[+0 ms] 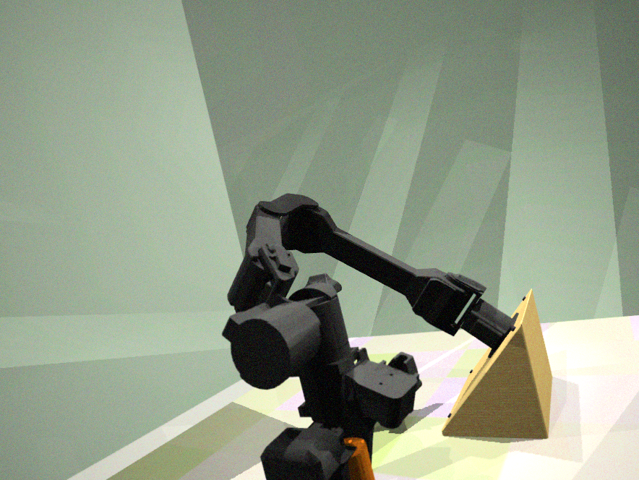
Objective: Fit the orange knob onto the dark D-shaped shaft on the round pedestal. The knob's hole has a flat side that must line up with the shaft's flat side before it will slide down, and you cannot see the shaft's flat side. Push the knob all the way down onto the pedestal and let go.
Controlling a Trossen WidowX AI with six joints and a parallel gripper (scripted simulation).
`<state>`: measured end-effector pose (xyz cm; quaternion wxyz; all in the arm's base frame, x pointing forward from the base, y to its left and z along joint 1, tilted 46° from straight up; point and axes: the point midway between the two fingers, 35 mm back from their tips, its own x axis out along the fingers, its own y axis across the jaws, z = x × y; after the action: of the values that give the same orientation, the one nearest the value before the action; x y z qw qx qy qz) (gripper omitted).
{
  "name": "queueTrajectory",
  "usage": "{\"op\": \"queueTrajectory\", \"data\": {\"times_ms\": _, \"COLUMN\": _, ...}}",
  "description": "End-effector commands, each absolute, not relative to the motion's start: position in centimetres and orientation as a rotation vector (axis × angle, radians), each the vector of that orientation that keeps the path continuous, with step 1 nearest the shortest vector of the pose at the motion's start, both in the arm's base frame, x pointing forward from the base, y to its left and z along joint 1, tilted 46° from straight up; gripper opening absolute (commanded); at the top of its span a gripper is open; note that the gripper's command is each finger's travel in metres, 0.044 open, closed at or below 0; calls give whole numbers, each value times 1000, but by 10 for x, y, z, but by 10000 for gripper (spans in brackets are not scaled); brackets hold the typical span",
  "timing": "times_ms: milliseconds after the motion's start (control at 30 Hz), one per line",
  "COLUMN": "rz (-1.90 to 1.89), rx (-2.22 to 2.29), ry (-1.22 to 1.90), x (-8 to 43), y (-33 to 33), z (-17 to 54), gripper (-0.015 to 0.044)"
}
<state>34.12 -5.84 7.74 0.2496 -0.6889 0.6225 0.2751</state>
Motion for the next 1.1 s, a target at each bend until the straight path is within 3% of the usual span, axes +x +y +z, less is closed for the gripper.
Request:
{"op": "queueTrajectory", "data": {"times_ms": 0, "rz": 756, "rx": -1884, "ry": 1691, "x": 341, "y": -58, "z": 77, "gripper": 0}}
{"op": "queueTrajectory", "data": {"times_ms": 1067, "rz": 966, "rx": -2022, "ry": 1667, "x": 340, "y": -56, "z": 79, "gripper": 0}}
